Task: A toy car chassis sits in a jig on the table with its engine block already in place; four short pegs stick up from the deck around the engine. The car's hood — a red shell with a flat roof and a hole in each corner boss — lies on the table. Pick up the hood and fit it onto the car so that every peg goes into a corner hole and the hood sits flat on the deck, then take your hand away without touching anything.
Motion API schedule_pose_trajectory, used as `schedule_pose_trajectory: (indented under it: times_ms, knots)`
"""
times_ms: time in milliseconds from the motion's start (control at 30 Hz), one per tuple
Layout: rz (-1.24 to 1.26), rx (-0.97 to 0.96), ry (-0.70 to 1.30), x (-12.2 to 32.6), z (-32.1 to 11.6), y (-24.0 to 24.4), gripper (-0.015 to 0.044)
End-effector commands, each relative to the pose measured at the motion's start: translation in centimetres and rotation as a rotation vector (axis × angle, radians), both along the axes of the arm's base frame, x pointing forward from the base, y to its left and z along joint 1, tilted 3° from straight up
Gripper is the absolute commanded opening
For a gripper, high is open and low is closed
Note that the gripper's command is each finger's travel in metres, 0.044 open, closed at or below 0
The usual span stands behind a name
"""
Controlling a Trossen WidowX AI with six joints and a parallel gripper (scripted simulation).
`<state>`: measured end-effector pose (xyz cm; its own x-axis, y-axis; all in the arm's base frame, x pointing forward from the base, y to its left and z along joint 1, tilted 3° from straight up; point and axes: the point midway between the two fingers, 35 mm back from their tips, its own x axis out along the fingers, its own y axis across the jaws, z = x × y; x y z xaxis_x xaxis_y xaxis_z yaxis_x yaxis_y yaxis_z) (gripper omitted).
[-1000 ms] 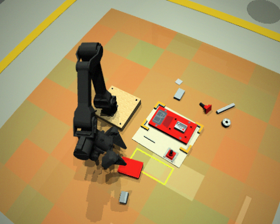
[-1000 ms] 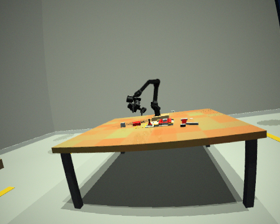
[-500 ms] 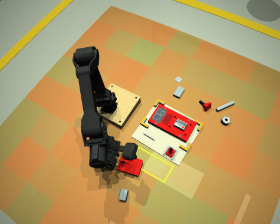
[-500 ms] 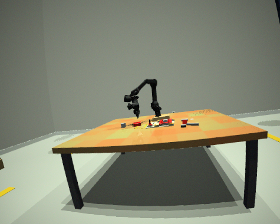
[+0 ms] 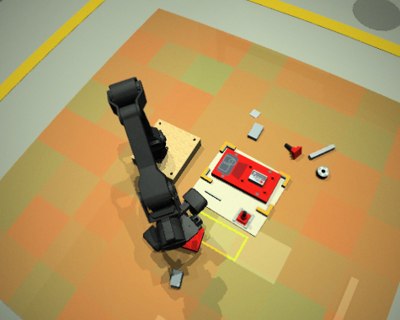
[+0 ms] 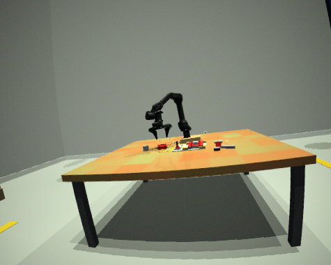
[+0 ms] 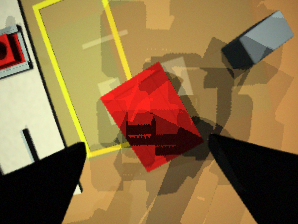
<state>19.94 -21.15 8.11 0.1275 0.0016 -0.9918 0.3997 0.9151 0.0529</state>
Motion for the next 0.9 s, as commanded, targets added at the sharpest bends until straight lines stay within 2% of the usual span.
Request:
schedule_pose_trajectory:
  times_ms: [0,100,167,867]
  knots:
    - [0.258,-0.048,0.086,0.49,0.08,-0.13,0.0440]
    - [0.459,-0.077,0.150,0.95,0.27,-0.22,0.0440]
    - [0.506,-0.082,0.165,1.05,0.32,-0.24,0.0440]
    - [0.506,-0.082,0.165,1.10,-0.41,-0.39,0.0440]
